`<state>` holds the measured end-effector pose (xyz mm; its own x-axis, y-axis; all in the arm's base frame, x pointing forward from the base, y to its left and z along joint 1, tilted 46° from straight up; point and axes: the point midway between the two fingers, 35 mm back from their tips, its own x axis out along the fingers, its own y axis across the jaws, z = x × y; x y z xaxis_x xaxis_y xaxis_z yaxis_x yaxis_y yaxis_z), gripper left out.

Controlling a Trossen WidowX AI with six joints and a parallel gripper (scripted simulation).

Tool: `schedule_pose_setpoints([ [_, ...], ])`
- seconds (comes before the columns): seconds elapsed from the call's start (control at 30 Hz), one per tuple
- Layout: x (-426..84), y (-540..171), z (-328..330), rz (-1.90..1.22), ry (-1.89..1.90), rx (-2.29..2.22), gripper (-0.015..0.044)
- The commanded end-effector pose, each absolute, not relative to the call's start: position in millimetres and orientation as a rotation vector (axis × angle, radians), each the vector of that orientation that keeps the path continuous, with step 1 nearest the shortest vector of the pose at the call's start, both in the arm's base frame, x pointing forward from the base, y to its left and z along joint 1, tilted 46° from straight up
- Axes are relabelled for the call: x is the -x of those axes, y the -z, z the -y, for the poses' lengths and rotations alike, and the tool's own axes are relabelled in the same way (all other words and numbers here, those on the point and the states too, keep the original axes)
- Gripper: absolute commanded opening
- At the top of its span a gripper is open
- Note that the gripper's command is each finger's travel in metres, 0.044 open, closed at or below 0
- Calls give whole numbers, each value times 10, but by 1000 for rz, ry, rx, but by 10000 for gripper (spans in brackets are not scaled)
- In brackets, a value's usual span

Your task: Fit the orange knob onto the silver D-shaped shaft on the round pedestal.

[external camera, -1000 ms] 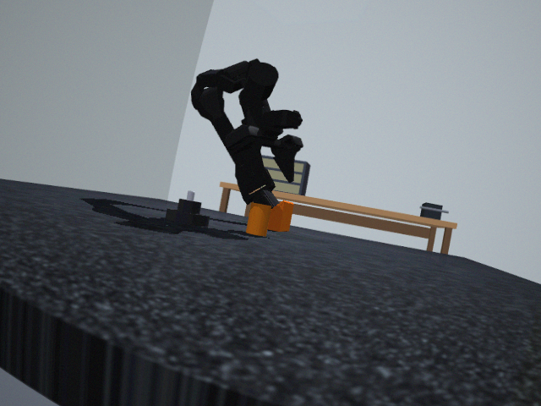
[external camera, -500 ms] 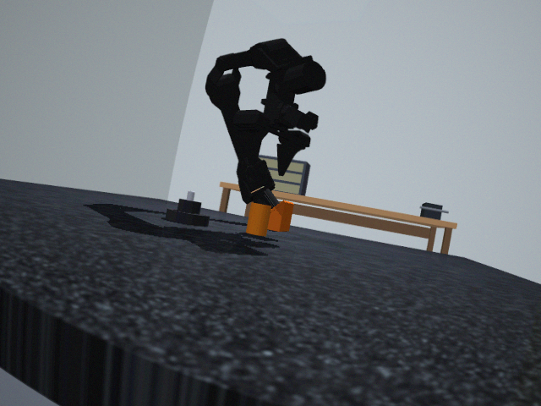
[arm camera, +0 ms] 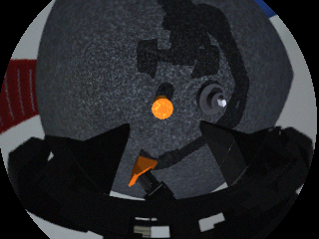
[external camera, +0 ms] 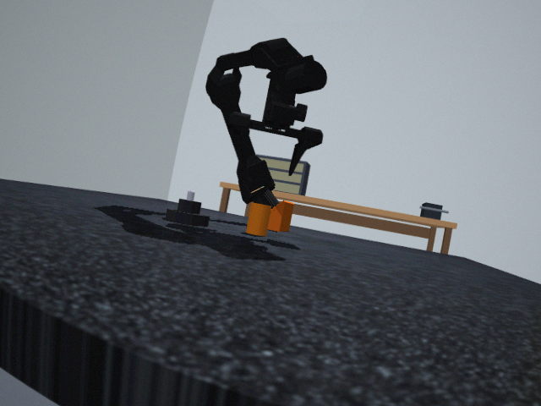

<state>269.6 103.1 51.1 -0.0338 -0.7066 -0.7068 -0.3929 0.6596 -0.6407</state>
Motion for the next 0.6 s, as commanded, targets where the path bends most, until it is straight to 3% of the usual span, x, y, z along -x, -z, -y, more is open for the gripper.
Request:
schedule_pose_setpoints([
  [0.0,-2700,-510,-1027,-1423,778,450,440],
  [0.23,-2697,-507,-1027,-1077,1188,-68,440],
  [0.57,-2688,-502,-1031,-708,1465,-510,440],
])
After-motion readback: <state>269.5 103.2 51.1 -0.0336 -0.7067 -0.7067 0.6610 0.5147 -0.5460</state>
